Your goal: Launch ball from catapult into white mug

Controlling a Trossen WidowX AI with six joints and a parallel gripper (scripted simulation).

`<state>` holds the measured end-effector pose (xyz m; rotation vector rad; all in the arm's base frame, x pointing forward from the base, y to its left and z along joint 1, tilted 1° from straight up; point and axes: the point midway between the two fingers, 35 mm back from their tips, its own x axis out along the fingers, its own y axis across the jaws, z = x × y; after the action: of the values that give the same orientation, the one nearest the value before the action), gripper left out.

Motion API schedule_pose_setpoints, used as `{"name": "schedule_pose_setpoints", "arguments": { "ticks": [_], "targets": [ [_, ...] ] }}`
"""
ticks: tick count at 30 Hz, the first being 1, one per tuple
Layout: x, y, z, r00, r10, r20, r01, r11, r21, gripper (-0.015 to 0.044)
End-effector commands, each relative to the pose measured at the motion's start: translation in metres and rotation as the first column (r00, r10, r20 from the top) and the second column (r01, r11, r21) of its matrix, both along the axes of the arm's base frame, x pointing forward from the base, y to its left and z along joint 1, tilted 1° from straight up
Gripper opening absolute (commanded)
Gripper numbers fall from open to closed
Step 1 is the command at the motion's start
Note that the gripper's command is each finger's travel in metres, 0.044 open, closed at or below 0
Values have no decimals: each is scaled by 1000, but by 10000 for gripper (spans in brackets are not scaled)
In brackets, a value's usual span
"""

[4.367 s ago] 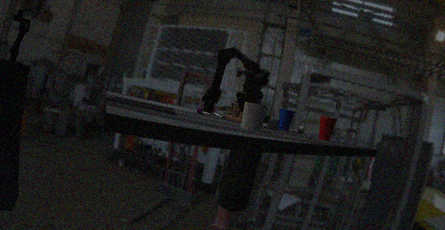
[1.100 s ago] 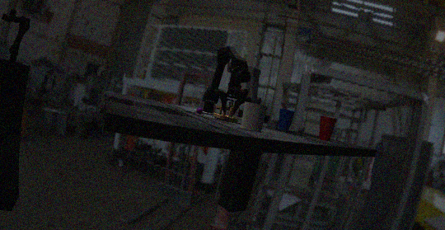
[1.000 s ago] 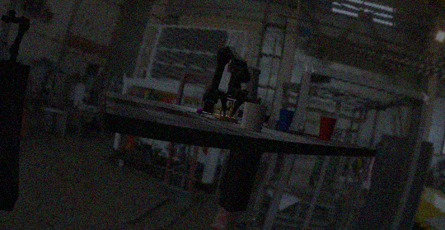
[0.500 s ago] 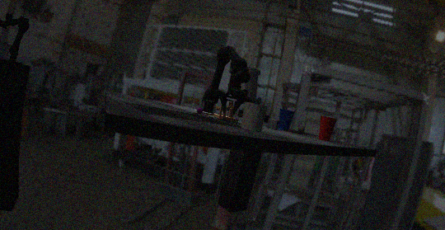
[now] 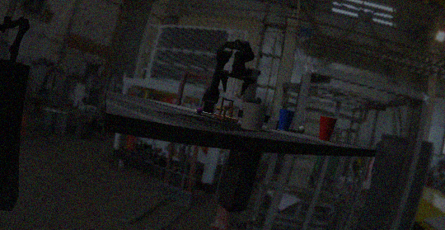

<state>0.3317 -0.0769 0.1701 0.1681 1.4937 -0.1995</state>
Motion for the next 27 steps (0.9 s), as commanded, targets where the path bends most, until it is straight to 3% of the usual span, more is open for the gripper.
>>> {"name": "schedule_pose_setpoints", "arguments": {
  "ticks": [1,6,11,27],
  "targets": [
    [-1,0,-9,1000,0,-24,0,1000,5,440],
    [-6,1,-2,1000,1,-22,-1,1000,5,440],
    [-4,0,-45,1000,1,-22,-1,1000,5,440],
    [-2,0,-65,1000,1,-22,-1,1000,5,440]
  ]
}}
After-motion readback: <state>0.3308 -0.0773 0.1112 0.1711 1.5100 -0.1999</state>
